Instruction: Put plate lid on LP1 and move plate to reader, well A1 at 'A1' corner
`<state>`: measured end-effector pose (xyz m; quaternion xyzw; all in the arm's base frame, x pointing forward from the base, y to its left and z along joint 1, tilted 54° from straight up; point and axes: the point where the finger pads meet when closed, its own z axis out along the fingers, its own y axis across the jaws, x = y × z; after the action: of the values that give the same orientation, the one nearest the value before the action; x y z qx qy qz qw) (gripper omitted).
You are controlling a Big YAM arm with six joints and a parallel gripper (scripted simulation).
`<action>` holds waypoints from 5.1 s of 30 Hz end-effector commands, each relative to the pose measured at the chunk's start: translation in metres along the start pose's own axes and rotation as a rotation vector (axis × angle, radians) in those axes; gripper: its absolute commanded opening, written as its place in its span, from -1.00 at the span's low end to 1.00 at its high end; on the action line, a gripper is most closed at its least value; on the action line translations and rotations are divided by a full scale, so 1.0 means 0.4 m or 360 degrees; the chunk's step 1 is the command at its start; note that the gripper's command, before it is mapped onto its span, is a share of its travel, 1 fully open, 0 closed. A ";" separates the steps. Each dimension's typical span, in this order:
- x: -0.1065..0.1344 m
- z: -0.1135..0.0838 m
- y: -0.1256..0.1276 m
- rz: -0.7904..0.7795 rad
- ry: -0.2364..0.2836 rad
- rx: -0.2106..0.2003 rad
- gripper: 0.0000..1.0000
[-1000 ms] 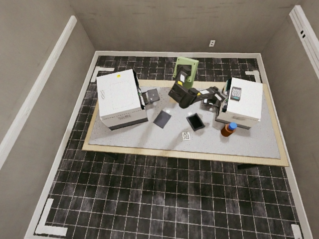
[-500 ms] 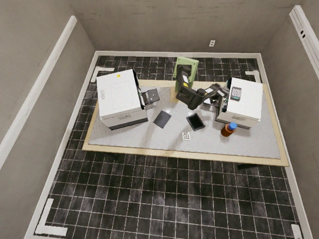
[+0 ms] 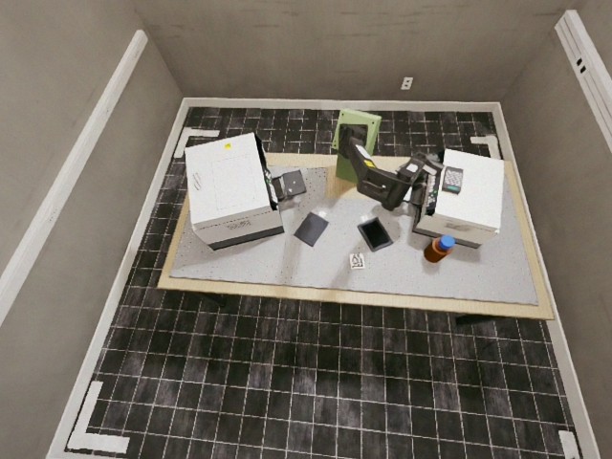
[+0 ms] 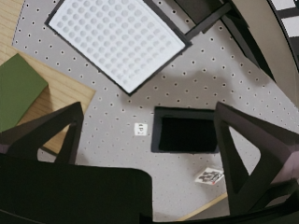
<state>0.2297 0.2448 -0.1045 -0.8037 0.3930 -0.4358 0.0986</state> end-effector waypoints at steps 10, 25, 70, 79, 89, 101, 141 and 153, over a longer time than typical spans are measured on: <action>-0.086 -0.011 0.076 -0.0537 -0.0024 0.0046 1.00; -0.089 -0.010 0.116 -0.1100 -0.0009 0.0016 1.00; -0.095 0.009 0.072 -0.1147 0.0002 0.0023 1.00; -0.069 0.011 0.084 -0.1213 0.0009 0.0002 1.00; -0.094 0.013 0.093 -0.1190 0.0003 0.0020 1.00; -0.090 0.027 0.068 -0.1162 0.0003 0.0023 1.00; -0.069 0.077 0.110 -0.1214 0.0000 -0.0013 1.00; -0.090 0.104 0.087 -0.1197 -0.0002 0.0007 1.00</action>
<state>0.2256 0.2360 -0.1660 -0.8915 0.0676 -0.4426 -0.0686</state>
